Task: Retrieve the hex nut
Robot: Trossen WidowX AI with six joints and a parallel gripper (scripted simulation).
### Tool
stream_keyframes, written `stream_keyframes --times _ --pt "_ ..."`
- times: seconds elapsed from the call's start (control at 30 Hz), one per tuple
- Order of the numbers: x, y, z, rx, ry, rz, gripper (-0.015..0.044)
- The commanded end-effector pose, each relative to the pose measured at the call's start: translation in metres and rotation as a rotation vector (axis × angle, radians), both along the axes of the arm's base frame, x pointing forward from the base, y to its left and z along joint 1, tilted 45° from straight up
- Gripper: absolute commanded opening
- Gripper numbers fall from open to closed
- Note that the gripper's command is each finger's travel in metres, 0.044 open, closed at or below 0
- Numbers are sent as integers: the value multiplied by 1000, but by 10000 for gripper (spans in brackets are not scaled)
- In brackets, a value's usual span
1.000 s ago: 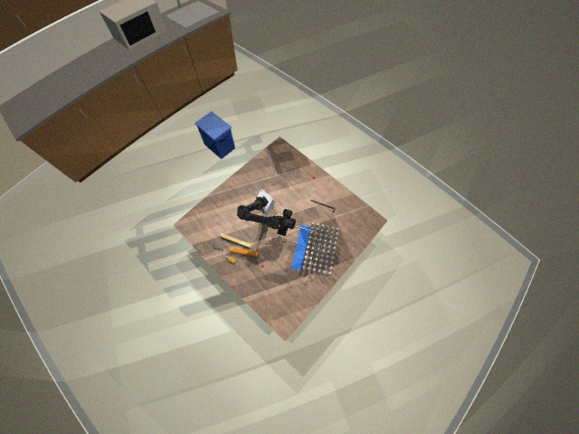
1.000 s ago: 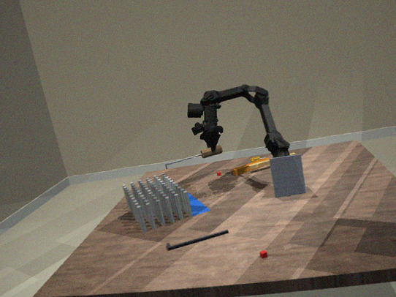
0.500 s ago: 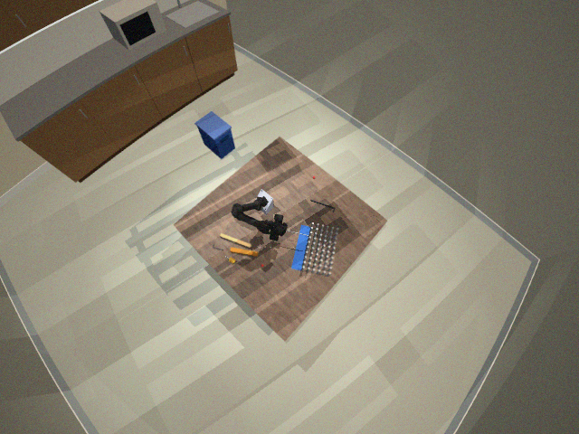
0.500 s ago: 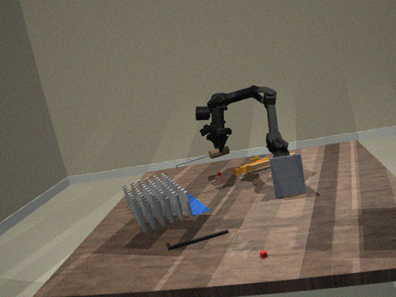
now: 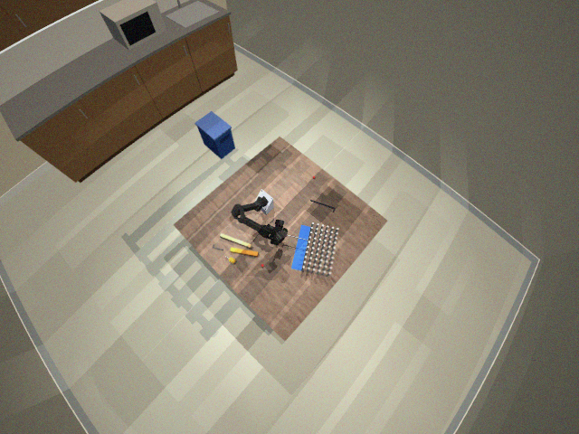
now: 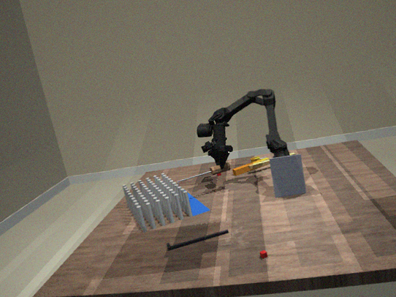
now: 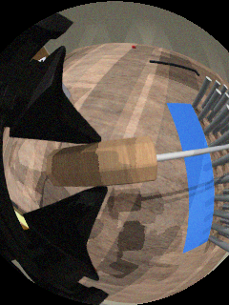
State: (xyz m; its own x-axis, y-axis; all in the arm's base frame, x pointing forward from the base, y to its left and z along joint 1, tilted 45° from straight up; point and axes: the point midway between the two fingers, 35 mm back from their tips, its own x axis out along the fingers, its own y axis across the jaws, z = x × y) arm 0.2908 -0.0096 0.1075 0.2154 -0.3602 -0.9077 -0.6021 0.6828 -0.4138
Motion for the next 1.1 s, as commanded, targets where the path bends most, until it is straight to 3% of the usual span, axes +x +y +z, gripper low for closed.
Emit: stream_keyframes --times 0.0,0.3,1.07 --pt "2 -15 -20 4 11 10 0" --pt "-1 -53 -54 -6 7 12 0" --pt "9 -47 -57 -6 4 10 0"
